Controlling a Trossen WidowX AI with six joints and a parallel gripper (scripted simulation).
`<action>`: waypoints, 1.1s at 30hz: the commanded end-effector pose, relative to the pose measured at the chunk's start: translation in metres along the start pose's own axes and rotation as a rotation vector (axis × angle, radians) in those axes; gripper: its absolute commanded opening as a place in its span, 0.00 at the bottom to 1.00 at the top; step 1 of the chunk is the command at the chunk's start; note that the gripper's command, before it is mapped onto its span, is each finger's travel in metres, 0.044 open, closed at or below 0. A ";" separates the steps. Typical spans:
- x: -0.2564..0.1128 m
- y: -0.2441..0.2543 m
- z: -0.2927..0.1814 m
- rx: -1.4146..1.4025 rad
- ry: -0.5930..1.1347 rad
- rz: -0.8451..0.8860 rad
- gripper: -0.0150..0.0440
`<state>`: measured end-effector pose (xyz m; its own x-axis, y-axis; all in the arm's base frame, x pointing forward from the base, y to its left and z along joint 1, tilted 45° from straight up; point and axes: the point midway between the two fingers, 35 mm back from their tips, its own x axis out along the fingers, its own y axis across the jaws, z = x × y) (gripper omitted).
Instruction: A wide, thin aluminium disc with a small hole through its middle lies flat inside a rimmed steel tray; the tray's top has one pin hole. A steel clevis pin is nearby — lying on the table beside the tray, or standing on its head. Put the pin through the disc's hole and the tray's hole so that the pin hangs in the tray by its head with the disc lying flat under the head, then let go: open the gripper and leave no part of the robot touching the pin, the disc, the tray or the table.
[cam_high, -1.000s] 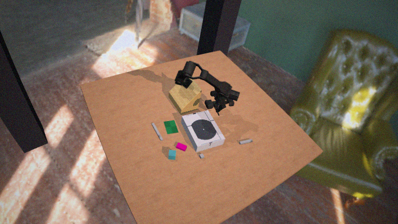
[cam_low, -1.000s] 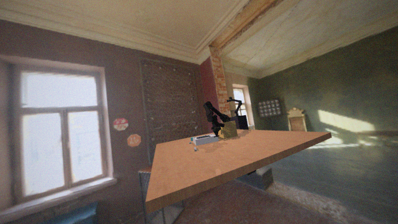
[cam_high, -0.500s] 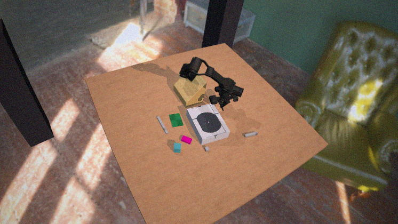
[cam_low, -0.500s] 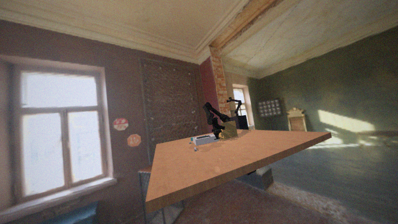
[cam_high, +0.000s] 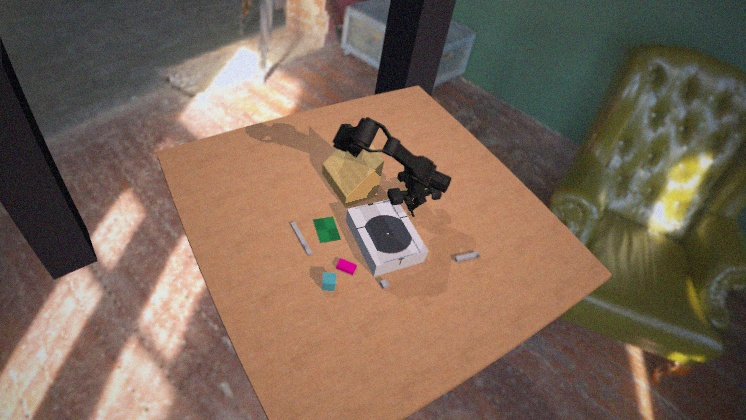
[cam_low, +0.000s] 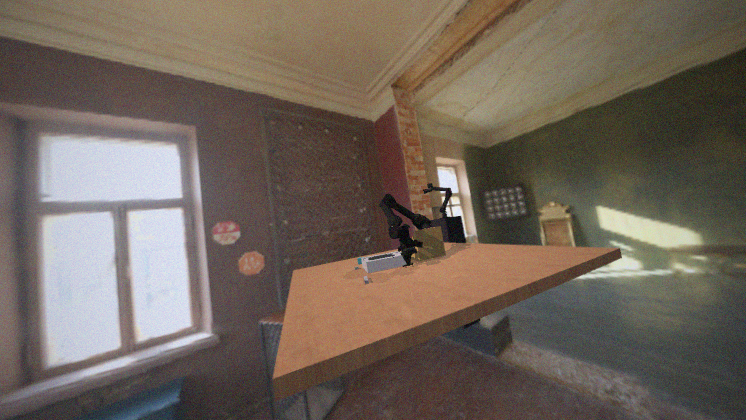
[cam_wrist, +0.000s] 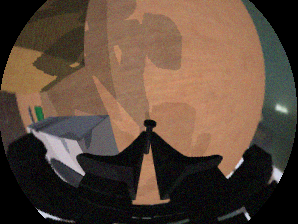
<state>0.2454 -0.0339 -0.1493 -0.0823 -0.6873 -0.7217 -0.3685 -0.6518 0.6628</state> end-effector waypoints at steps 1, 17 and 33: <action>0.009 0.003 0.005 -0.013 -0.008 0.013 0.25; 0.009 0.003 0.005 -0.013 -0.008 0.013 0.25; 0.003 -0.003 0.013 -0.002 0.266 0.004 0.53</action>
<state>0.2476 -0.0309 -0.1568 0.0432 -0.7132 -0.6997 -0.3964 -0.6551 0.6432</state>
